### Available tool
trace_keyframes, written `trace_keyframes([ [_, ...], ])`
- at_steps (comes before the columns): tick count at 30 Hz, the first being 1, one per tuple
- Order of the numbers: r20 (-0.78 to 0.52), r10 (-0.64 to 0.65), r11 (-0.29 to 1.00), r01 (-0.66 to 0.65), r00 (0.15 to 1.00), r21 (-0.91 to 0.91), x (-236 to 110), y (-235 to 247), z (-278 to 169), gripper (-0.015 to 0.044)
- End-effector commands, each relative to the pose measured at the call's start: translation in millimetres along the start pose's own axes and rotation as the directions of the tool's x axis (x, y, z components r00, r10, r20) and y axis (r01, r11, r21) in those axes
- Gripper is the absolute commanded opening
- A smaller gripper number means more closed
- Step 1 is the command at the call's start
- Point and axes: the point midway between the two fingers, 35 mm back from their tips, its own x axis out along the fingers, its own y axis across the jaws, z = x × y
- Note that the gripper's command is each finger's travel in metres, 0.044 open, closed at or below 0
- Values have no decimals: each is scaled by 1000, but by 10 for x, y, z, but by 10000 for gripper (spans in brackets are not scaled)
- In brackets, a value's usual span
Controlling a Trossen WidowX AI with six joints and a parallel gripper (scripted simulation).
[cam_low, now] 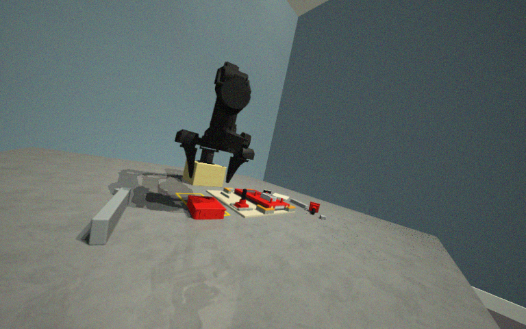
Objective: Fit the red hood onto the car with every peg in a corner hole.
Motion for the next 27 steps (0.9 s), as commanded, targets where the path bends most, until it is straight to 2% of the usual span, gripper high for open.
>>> trace_keyframes([
  [1, -5, 16, 1000, -16, 1000, -4, -8, 13, -6, 440],
  [27, -5, 16, 1000, -16, 1000, -4, 183, 17, 0, 440],
])
